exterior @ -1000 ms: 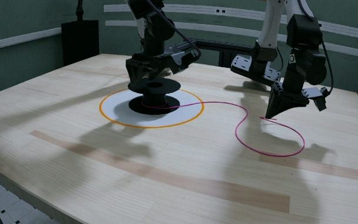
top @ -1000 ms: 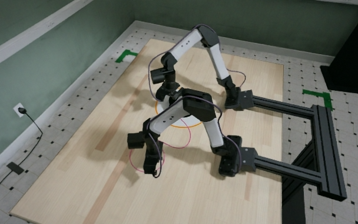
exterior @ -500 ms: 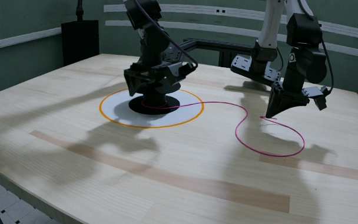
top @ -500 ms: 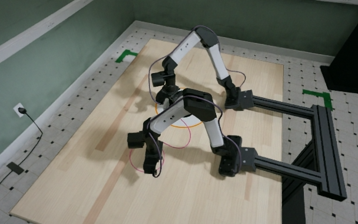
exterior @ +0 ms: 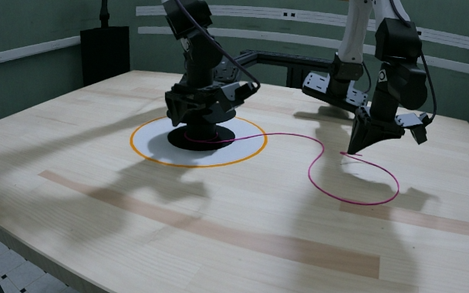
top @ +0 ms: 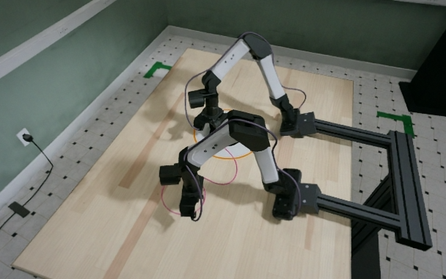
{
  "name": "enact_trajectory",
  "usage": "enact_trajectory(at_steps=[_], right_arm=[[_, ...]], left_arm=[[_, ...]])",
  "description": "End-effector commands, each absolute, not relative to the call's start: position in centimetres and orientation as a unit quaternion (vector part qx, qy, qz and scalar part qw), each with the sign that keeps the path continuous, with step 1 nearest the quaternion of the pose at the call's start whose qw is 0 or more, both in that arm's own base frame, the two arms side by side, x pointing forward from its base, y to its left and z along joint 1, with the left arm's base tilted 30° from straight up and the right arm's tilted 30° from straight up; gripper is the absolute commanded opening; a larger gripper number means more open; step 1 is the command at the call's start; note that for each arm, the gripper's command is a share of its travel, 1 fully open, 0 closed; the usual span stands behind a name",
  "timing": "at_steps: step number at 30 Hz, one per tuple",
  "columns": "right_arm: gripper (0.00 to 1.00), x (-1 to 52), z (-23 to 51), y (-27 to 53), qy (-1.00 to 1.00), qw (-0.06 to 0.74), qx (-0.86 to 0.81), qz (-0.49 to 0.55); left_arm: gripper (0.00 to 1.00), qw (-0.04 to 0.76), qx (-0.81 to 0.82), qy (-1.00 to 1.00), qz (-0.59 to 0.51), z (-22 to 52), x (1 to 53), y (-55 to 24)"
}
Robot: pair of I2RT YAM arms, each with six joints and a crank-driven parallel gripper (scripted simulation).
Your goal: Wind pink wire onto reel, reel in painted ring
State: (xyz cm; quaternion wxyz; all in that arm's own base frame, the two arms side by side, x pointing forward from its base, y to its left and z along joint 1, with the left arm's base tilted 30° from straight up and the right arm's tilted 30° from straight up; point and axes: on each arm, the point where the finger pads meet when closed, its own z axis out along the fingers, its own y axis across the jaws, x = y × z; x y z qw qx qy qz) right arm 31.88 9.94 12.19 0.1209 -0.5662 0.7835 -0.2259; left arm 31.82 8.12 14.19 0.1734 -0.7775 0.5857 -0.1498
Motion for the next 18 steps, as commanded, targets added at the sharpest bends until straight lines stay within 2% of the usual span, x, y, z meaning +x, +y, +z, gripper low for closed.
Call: enact_trajectory(at_steps=[1, 10, 18], right_arm=[[0.71, 31.9, 12.1, 10.3, 0.781, 0.129, -0.568, -0.223], [0.58, 31.9, 12.1, 10.3, 0.781, 0.129, -0.568, -0.223], [0.58, 31.8, 12.0, 9.1, 0.828, 0.148, -0.497, -0.211]], left_arm=[[0.00, 0.189, -0.778, 0.579, -0.155, 15.0, 31.8, 8.1], [0.00, 0.187, -0.780, 0.577, -0.156, 15.0, 31.9, 8.1], [0.00, 0.186, -0.780, 0.577, -0.157, 14.9, 32.0, 8.1]])
